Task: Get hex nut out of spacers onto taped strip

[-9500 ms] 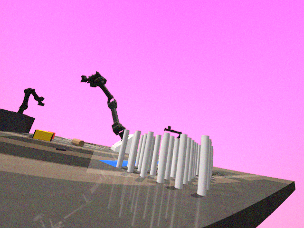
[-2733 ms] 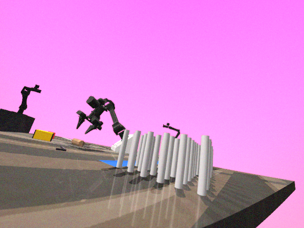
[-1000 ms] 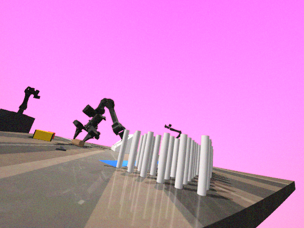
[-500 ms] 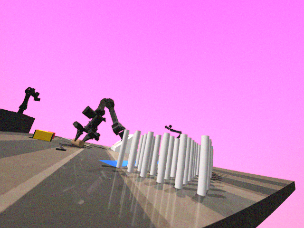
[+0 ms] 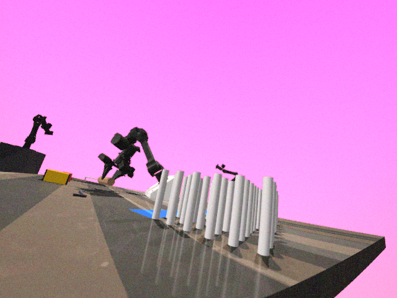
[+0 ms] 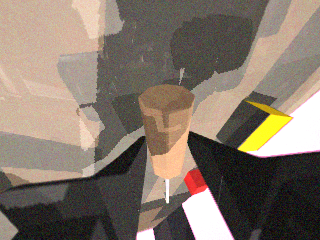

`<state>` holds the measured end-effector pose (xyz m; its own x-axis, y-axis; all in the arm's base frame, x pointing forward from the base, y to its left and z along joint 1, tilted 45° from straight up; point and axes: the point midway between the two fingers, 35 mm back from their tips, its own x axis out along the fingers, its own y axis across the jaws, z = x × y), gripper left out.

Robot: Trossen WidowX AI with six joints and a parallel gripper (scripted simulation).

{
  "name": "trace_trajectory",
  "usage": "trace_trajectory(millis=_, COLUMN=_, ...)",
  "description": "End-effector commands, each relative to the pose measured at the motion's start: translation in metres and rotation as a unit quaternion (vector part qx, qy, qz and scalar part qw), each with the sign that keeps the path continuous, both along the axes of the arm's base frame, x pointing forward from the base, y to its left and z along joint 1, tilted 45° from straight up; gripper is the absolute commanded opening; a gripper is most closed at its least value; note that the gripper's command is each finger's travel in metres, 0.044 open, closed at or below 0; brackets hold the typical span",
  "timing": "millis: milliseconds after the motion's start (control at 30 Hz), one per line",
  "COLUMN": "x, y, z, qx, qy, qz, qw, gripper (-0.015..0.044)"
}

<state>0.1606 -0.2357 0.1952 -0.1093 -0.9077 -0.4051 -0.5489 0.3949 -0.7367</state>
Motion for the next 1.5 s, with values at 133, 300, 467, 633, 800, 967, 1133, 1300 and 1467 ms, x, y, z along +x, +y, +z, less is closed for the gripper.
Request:
trace_trajectory(millis=133, x=0.001, y=0.023, z=0.021, qx=0.003, qy=-0.002, qz=-0.007, qw=1.000, gripper=0.0000)
trace_trajectory(millis=300, x=0.000, y=0.036, z=0.035, qx=0.001, qy=0.000, qz=-0.008, qw=1.000, gripper=0.0000)
trace_trajectory(millis=467, x=-0.004, y=0.049, z=0.051, qx=-0.006, qy=0.001, qz=-0.007, qw=1.000, gripper=0.0000)
trace_trajectory(millis=633, x=-0.009, y=0.060, z=0.068, qx=-0.016, qy=0.002, qz=-0.004, qw=1.000, gripper=0.0000)
trace_trajectory(millis=800, x=-0.014, y=0.070, z=0.084, qx=-0.028, qy=0.004, qz=0.003, qw=1.000, gripper=0.0000)
trace_trajectory(millis=967, x=-0.014, y=0.070, z=0.084, qx=-0.028, qy=0.002, qz=0.003, qw=1.000, gripper=0.0000)
trace_trajectory(millis=1133, x=-0.006, y=0.074, z=0.079, qx=-0.018, qy=-0.069, qz=-0.017, qw=0.997, gripper=0.0000)
trace_trajectory(millis=1300, x=0.003, y=0.078, z=0.074, qx=-0.004, qy=-0.150, qz=-0.043, qw=0.988, gripper=0.0000)
trace_trajectory(millis=1467, x=0.011, y=0.083, z=0.068, qx=0.011, qy=-0.227, qz=-0.072, qw=0.971, gripper=0.0000)
